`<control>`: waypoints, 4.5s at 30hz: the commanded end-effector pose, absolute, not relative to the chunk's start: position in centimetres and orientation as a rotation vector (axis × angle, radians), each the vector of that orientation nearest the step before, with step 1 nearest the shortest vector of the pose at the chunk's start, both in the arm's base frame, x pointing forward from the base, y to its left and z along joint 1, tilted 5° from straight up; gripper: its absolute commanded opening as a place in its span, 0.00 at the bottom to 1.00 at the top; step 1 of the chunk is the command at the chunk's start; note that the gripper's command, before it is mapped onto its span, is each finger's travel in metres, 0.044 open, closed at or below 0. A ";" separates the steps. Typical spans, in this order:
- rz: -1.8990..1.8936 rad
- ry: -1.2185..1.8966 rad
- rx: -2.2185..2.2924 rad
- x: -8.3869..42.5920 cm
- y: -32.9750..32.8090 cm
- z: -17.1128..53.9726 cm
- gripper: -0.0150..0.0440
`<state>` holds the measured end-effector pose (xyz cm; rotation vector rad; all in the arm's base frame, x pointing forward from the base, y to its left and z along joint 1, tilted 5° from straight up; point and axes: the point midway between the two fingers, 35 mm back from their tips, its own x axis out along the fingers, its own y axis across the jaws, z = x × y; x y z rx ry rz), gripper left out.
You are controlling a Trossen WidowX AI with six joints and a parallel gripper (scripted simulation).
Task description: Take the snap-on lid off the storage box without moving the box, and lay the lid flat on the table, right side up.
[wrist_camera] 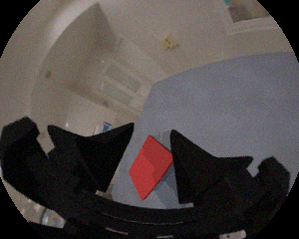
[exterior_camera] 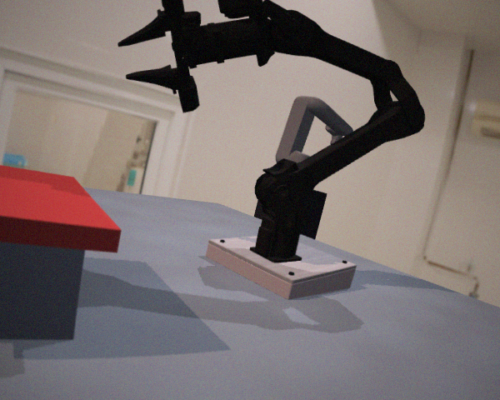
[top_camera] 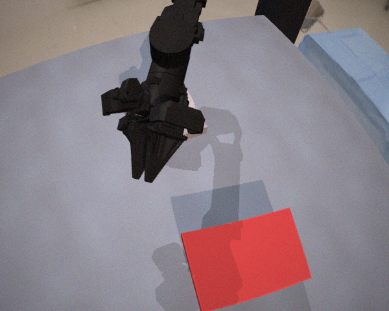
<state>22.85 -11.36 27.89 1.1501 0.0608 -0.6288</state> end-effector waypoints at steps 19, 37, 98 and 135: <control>-0.540 0.409 1.561 25.3 5.0 21.0 0.65; -0.538 0.419 1.569 25.7 5.7 15.2 0.65; -0.534 0.415 1.569 31.5 5.3 11.2 0.42; -0.534 0.408 1.571 31.3 5.2 12.0 0.25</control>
